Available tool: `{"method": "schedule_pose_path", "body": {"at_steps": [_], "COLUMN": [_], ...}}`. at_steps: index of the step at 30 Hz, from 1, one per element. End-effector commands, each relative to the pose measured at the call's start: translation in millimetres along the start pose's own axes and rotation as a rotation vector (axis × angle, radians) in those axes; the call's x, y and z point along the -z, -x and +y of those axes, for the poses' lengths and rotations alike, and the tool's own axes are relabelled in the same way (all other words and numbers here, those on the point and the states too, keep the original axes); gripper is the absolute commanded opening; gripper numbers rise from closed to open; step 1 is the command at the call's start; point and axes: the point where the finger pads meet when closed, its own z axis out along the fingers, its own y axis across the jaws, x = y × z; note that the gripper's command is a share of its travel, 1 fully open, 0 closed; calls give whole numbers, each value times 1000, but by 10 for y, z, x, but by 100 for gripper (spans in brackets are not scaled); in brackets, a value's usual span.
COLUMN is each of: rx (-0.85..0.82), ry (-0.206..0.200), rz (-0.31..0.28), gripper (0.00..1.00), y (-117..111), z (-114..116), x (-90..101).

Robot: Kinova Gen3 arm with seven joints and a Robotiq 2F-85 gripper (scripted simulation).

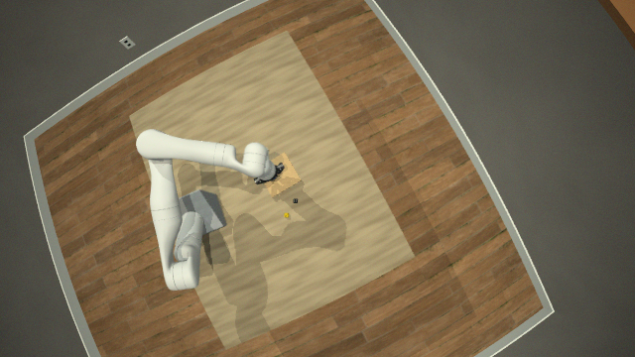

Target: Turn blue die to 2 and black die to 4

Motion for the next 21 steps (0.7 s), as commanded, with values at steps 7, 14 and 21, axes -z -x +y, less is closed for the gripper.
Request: {"method": "schedule_pose_path", "body": {"at_steps": [7, 14, 21], "rx": [0, 0, 0], "ry": [1, 1, 1], "rz": [1, 1, 1], "gripper": [11, 11, 11], "y": [-2, -2, -2], "z": [4, 4, 4], "x": [-16, -28, -30]}}
